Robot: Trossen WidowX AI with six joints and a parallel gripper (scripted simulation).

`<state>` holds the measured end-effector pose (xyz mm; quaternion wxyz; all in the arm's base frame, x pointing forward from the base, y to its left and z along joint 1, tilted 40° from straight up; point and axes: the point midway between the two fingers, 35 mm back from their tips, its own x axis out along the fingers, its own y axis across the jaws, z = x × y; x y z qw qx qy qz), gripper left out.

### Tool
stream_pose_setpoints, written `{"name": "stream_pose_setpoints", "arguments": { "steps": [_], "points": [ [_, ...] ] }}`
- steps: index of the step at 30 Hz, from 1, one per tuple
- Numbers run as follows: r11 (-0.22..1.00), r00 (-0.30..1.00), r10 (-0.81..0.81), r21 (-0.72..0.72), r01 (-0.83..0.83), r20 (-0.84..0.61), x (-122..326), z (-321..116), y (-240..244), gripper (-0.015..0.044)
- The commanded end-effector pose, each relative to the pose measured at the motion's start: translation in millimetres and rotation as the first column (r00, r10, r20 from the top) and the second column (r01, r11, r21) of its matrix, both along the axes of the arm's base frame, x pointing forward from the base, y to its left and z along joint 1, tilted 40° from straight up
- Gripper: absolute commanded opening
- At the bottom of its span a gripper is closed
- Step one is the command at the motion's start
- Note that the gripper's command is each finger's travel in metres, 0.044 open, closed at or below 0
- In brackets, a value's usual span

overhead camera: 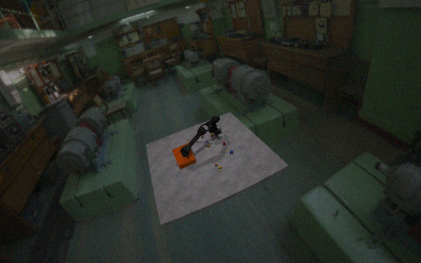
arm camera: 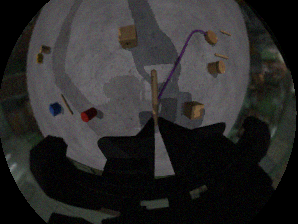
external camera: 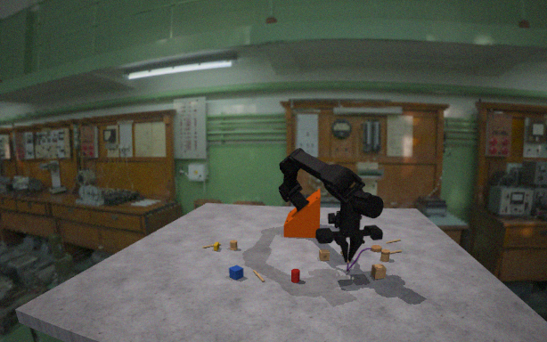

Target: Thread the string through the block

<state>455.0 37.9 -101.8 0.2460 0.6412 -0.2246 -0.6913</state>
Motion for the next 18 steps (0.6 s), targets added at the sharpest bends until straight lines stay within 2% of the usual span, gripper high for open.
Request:
{"name": "stream_pose_setpoints", "arguments": {
  "steps": [1,18],
  "points": [
    [1.0,1.0,0.01,-0.003,-0.01,0.011,4,2,0,0.0],
    [1.0,1.0,0.01,-0.004,-0.01,0.01,-1,-2,-19,0.0]
  ]
}}
